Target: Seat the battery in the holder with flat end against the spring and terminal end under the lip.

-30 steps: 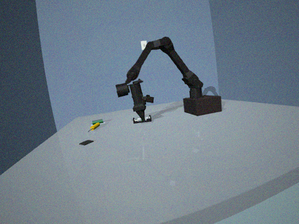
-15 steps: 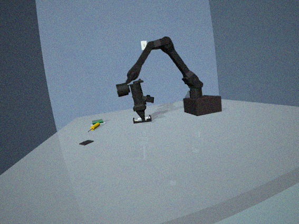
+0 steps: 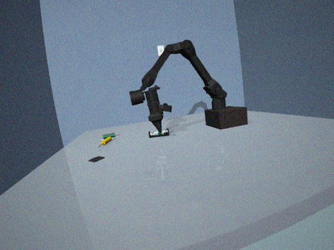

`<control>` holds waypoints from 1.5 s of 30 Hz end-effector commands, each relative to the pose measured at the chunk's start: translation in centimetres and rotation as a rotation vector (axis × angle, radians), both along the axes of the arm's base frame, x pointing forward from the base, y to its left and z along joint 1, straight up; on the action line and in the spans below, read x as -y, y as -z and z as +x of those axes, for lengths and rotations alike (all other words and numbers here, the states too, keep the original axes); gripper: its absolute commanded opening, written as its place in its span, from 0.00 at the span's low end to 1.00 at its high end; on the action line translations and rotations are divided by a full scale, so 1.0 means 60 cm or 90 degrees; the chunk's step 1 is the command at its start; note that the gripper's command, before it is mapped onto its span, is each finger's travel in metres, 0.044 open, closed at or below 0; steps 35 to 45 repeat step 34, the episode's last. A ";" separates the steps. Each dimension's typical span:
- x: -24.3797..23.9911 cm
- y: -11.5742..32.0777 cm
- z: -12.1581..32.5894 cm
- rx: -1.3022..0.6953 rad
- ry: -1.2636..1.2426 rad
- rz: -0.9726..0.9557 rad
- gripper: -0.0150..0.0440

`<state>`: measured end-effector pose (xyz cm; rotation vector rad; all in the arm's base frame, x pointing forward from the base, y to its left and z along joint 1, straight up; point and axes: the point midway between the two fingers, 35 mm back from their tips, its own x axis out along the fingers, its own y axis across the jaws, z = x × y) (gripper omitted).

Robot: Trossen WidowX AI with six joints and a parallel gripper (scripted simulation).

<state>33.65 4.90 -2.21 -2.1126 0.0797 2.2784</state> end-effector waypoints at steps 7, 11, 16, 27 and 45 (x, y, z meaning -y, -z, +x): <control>0.000 -0.108 -0.002 0.001 0.000 0.000 0.84; 0.000 -0.122 -0.003 0.002 0.000 0.000 1.00; 0.000 -0.122 -0.002 0.002 0.000 0.000 1.00; 0.000 -0.122 -0.002 0.002 0.000 0.000 1.00; 0.000 -0.122 -0.002 0.002 0.000 0.000 1.00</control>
